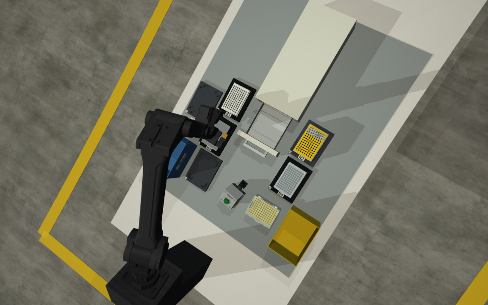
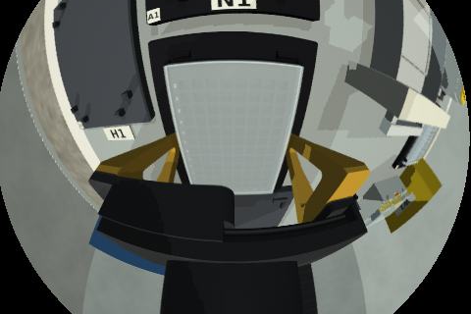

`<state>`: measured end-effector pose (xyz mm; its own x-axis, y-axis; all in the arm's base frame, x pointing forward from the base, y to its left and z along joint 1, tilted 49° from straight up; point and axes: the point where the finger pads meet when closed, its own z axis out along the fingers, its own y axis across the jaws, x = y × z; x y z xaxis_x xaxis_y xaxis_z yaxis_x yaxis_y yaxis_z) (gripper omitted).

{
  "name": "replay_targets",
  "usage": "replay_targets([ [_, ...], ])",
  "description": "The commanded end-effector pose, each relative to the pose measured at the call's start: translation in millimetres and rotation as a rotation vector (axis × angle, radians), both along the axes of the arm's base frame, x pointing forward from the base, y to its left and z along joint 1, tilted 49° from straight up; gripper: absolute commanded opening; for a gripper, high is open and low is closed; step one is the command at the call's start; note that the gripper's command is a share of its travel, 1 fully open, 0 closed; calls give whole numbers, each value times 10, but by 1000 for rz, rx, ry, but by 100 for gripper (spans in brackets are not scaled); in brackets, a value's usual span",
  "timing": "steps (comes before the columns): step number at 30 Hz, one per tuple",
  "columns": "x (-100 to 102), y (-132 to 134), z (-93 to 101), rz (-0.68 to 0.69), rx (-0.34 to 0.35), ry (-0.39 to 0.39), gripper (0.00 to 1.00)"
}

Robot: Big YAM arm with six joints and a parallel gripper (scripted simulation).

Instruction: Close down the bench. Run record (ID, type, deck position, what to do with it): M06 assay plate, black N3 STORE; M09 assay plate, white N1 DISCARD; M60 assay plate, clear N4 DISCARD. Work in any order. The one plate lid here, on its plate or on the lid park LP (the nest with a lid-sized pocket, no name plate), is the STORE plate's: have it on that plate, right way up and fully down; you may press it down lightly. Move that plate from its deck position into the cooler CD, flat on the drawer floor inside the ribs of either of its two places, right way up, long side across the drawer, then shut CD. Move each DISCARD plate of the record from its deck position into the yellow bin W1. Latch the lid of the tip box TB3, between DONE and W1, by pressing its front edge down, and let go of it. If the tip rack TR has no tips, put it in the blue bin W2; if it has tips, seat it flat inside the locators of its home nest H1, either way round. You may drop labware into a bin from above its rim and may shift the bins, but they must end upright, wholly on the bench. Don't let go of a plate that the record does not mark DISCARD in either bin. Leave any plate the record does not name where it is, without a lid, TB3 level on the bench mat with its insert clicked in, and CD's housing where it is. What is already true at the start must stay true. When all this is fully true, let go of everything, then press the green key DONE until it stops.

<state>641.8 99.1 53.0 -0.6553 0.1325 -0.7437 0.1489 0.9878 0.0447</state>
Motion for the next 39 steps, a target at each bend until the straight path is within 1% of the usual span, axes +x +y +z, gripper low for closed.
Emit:
replay_targets([
  [1, 86, -41, 135, -3, 2, -37, 100],
  [31, 86, -41, 135, -3, 2, -37, 100],
  [32, 86, -41, 135, -3, 2, -37, 0],
  [36, 82, -43, 130, -4, 2, -36, 0],
  [37, 39, 18, 112, 3, 4, -24, 0],
  [39, 39, 18, 112, 3, 4, -24, 0],
])
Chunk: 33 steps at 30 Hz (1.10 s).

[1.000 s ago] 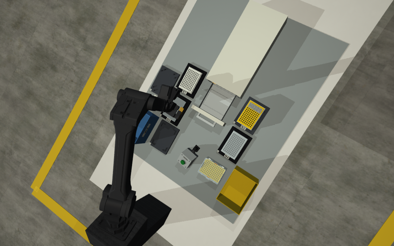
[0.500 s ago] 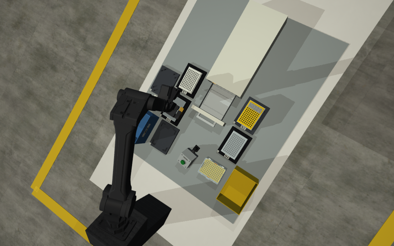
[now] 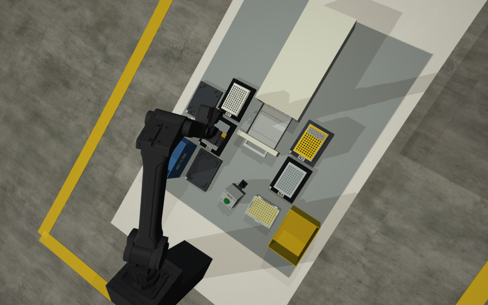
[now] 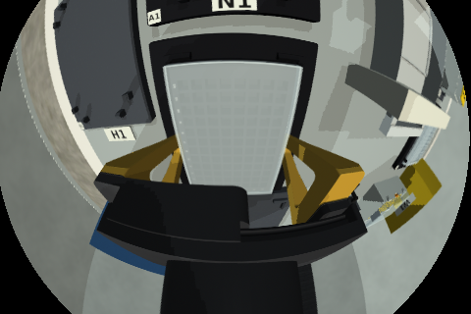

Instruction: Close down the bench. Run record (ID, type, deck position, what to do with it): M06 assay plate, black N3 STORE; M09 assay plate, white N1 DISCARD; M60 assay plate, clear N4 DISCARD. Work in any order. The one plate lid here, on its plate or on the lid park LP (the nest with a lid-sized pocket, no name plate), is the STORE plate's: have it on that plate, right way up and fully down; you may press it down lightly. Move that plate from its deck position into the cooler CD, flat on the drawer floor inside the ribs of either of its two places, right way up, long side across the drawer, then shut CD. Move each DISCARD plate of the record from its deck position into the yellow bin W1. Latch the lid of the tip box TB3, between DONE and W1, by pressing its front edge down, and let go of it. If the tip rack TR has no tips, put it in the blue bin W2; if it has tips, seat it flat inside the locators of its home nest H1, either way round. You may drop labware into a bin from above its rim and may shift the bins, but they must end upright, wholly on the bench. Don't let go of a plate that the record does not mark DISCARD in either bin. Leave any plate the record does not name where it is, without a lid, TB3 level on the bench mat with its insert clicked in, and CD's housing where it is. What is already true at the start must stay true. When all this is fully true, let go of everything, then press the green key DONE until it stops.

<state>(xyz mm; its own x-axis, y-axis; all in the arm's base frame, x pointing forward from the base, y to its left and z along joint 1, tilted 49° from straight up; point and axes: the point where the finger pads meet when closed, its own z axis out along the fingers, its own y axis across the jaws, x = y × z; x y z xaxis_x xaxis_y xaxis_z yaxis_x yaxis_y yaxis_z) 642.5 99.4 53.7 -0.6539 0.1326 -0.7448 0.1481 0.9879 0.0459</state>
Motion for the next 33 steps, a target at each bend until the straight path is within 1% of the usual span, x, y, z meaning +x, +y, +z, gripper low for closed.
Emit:
replay_targets([
  [1, 31, 15, 104, 2, 3, -22, 0],
  [23, 31, 15, 104, 2, 3, -22, 0],
  [24, 61, -44, 145, -4, 2, -36, 0],
  [28, 35, -28, 231, -3, 5, -47, 0],
  [31, 29, -25, 224, -2, 5, -46, 0],
  [32, 37, -18, 94, -2, 1, -26, 0],
  [33, 33, -13, 114, -2, 1, -28, 0],
])
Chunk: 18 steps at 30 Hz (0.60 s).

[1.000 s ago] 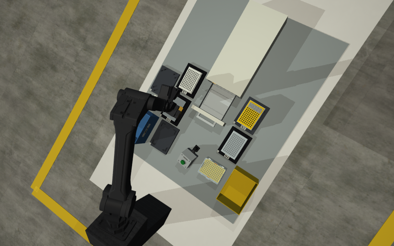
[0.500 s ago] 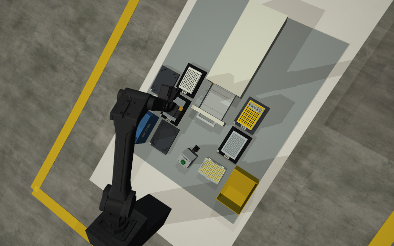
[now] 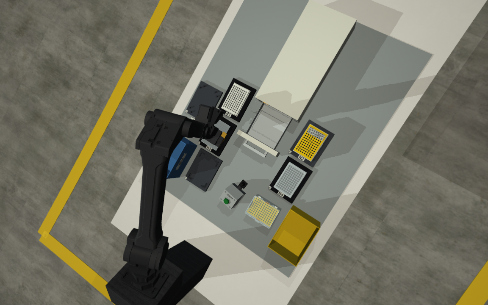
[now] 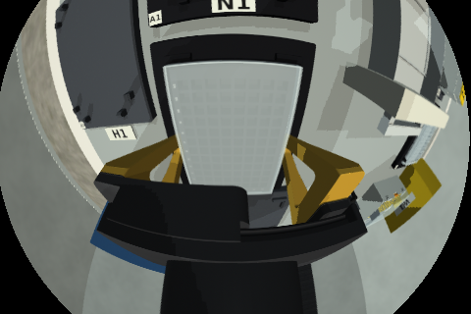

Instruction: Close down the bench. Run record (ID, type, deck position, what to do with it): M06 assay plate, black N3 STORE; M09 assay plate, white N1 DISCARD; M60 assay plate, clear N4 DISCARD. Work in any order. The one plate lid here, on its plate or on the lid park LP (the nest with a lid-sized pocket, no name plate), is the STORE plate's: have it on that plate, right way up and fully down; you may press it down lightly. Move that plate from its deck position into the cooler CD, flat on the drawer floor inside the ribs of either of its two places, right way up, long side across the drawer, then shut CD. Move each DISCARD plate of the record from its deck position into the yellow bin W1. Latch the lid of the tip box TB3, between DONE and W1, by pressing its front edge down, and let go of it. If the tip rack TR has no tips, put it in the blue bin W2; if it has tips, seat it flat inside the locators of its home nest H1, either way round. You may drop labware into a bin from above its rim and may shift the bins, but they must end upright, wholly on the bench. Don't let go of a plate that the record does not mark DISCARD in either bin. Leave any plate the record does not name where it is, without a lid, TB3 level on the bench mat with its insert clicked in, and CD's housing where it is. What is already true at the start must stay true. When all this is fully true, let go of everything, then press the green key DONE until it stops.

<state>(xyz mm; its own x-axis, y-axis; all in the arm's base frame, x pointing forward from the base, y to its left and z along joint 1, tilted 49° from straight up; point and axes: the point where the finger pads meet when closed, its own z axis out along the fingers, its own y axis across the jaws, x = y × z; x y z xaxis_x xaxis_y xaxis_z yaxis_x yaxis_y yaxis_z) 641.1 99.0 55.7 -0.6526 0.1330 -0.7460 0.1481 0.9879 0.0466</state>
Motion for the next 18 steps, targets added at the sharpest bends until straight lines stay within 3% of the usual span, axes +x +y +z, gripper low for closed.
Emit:
replay_targets([
  [1, 40, -6, 125, -1, 2, -30, 0],
  [5, 14, 9, 228, 0, 5, -40, 0],
  [15, -36, 40, 206, 3, 4, -27, 0],
  [16, -25, 49, 56, 4, -1, -5, 0],
  [18, -47, 55, 85, 5, 0, -6, 0],
])
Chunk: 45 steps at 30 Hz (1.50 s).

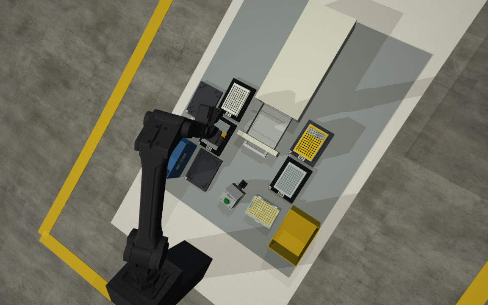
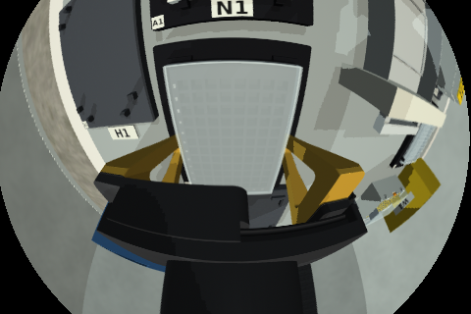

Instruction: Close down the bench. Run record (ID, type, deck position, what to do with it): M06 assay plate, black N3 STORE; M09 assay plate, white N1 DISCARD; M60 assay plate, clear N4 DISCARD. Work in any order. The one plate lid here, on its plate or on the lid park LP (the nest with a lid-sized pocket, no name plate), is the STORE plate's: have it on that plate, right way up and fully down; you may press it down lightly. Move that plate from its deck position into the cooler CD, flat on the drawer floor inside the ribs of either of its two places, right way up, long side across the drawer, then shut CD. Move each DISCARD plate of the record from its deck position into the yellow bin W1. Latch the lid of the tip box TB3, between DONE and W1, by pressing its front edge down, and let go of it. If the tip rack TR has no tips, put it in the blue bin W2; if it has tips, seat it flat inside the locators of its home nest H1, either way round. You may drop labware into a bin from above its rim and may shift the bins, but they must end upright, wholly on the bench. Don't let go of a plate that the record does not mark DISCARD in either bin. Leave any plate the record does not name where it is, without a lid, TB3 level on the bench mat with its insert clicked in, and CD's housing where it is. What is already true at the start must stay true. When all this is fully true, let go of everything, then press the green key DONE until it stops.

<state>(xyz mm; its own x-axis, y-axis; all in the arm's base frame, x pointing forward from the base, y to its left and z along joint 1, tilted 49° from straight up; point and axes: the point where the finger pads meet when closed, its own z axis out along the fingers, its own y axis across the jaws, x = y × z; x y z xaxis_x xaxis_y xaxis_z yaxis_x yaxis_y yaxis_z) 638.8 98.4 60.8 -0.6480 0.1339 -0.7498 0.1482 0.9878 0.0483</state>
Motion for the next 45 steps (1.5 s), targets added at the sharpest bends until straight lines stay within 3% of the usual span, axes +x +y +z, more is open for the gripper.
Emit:
replay_targets([
  [1, -32, 64, 62, 6, 0, -3, 0],
  [5, -51, 82, 161, 8, 4, -15, 0],
  [8, -5, 32, 99, 3, 2, -15, 0],
  [9, -67, 105, 177, 10, 6, -16, 0],
  [14, -98, 113, 206, 8, 9, -17, 0],
  [15, -74, 56, 135, -2, 7, -6, 0],
  [17, -119, 63, 231, -1, 9, -17, 0],
  [29, -249, 117, 333, 6, 9, -17, 0],
  [31, -249, 117, 333, 6, 9, -17, 0],
  [32, -263, 114, 134, 6, 1, 16, 0],
  [34, -279, 121, 358, 7, 9, -17, 0],
  [45, -394, 131, 391, 7, 7, -7, 0],
])
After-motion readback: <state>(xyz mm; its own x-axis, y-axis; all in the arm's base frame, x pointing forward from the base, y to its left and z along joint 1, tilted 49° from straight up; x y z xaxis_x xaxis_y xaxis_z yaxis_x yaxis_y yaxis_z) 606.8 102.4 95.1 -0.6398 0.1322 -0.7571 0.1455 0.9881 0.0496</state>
